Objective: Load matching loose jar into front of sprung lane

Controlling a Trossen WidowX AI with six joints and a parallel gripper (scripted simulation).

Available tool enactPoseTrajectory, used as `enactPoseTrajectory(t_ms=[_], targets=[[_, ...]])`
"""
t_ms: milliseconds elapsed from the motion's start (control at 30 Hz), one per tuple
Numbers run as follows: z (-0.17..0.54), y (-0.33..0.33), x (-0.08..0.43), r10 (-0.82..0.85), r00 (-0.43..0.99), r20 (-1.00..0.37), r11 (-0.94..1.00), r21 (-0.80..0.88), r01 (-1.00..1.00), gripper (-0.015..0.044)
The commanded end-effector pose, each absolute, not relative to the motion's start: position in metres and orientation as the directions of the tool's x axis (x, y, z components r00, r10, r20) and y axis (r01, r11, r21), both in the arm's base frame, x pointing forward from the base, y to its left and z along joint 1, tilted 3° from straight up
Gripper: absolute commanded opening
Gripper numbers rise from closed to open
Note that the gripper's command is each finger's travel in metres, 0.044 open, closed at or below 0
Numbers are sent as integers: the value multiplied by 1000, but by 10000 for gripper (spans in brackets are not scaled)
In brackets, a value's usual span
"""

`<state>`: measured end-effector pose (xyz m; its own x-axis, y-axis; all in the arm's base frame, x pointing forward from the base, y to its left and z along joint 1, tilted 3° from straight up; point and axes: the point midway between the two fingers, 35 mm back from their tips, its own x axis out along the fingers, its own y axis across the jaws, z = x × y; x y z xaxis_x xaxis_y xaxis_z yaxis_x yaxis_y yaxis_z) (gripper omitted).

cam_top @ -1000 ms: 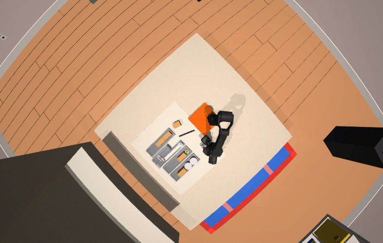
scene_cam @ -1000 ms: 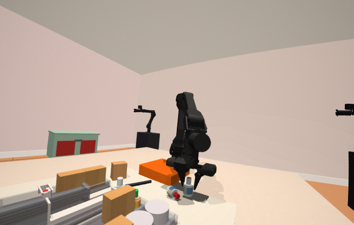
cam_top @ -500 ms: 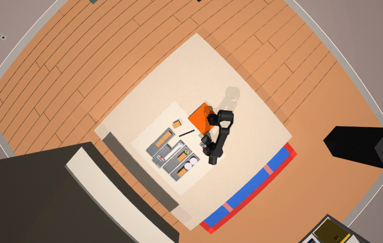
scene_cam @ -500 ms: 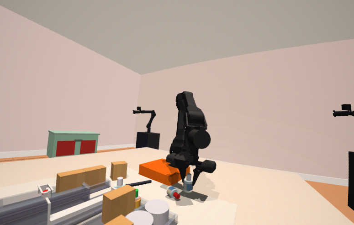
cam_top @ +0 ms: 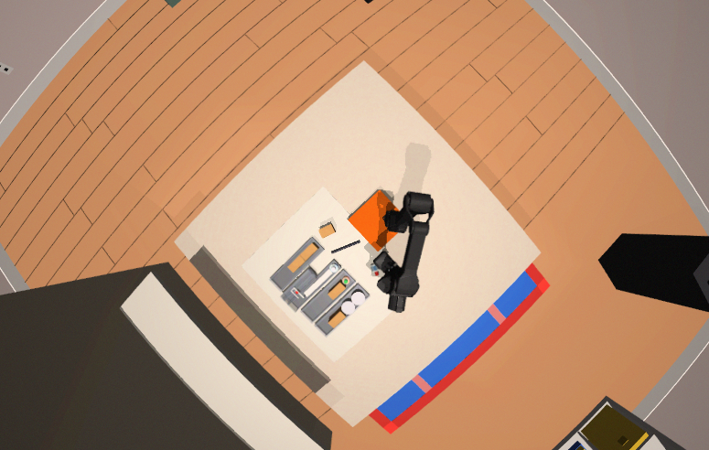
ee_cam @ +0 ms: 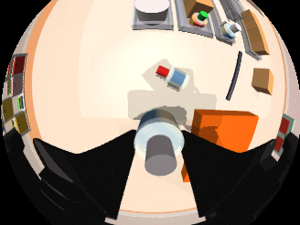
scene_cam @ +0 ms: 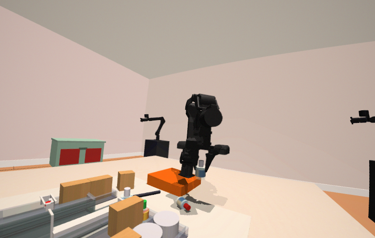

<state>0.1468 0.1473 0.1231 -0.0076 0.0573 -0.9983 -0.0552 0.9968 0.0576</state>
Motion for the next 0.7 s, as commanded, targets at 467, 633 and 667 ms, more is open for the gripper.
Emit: enactPoseTrajectory(t_ms=[467,633,667], targets=[[113,121,195,52,-19,-998,998,53,-39,0],[107,107,214,52,-16,-999,998,52,-42,0],[106,104,218,52,-15,-999,998,52,-43,0]])
